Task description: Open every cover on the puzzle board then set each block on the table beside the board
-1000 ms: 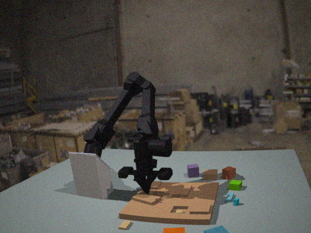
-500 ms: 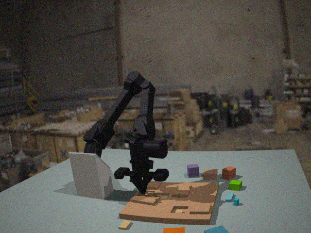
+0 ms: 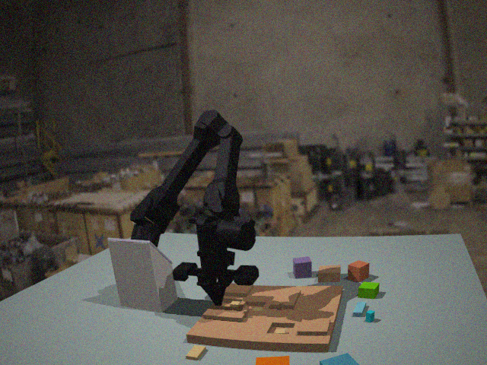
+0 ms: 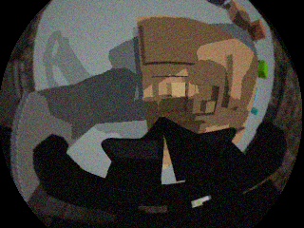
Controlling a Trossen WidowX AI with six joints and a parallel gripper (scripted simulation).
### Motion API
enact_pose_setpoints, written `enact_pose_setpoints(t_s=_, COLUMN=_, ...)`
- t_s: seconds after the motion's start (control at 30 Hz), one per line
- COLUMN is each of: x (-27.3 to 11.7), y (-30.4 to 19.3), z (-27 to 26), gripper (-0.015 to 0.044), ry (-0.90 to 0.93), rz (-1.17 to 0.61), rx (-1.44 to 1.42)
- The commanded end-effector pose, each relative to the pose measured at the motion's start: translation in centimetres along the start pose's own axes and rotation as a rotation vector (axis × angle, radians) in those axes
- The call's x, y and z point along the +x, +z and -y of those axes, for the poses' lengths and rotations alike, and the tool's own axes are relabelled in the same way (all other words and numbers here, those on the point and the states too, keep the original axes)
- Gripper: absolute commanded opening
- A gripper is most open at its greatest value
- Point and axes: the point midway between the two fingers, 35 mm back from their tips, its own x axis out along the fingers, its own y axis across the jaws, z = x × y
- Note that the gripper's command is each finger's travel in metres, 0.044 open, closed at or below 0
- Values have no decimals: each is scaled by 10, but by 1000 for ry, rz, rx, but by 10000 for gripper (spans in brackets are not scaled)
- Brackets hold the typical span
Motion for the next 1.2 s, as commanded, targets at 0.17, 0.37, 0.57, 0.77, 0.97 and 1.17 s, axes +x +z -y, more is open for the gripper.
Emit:
enact_pose_setpoints(t_s=0.17, x=-11, y=-2, z=2, gripper=0, ry=-1, rz=-6, rx=-5)
enact_pose_setpoints(t_s=0.37, x=-19, y=-2, z=2, gripper=0, ry=-1, rz=-7, rx=-5)
enact_pose_setpoints(t_s=0.57, x=-26, y=-3, z=2, gripper=0, ry=-1, rz=-8, rx=-5)
enact_pose_setpoints(t_s=0.77, x=-34, y=-3, z=2, gripper=0, ry=-1, rz=-8, rx=-5)
enact_pose_setpoints(t_s=0.97, x=-42, y=-3, z=1, gripper=0, ry=-1, rz=-8, rx=-6)
enact_pose_setpoints(t_s=1.17, x=-42, y=-1, z=2, gripper=0, ry=0, rz=-4, rx=59)
